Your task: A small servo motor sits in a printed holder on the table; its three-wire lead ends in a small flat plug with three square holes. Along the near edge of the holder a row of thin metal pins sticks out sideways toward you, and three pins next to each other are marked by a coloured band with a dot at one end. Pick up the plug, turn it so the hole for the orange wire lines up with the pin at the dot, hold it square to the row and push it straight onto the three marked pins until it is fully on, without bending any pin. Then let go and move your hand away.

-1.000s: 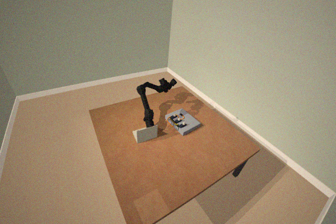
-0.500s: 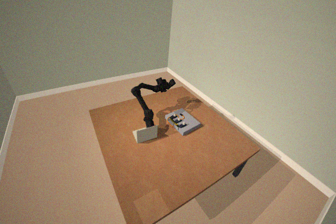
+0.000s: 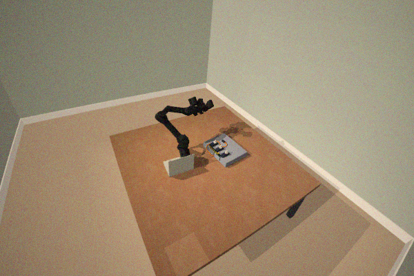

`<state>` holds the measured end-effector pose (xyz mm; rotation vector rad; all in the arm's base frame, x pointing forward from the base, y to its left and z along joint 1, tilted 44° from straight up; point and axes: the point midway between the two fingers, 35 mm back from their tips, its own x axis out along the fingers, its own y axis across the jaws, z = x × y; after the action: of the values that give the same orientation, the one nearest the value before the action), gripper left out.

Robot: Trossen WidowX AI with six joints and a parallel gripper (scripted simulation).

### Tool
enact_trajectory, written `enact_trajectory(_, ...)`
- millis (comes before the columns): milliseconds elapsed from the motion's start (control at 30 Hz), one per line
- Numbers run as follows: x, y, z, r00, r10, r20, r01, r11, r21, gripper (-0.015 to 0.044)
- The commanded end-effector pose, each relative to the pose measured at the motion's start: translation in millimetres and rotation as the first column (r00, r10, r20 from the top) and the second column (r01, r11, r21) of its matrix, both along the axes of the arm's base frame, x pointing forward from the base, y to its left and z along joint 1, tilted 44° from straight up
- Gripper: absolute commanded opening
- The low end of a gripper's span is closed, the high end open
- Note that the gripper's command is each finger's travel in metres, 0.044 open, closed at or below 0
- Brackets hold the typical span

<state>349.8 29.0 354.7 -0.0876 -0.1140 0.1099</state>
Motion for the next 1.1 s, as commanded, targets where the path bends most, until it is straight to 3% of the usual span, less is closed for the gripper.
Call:
enact_trajectory(0,-13.2,-11.1,-8.1,0.999,-0.039,-0.018,0.039,0.999,0.035,0.0115)
enact_trajectory(233,-33.7,-28.7,-27.5,0.993,-0.100,-0.066,0.106,0.990,0.094,0.0115)
enact_trajectory(633,0.4,-24.3,-59.2,0.954,-0.009,-0.299,0.084,0.967,0.240,0.0115)
enact_trajectory(1067,31.0,-21.3,-102.1,0.832,0.109,-0.544,0.159,0.893,0.422,0.0115)
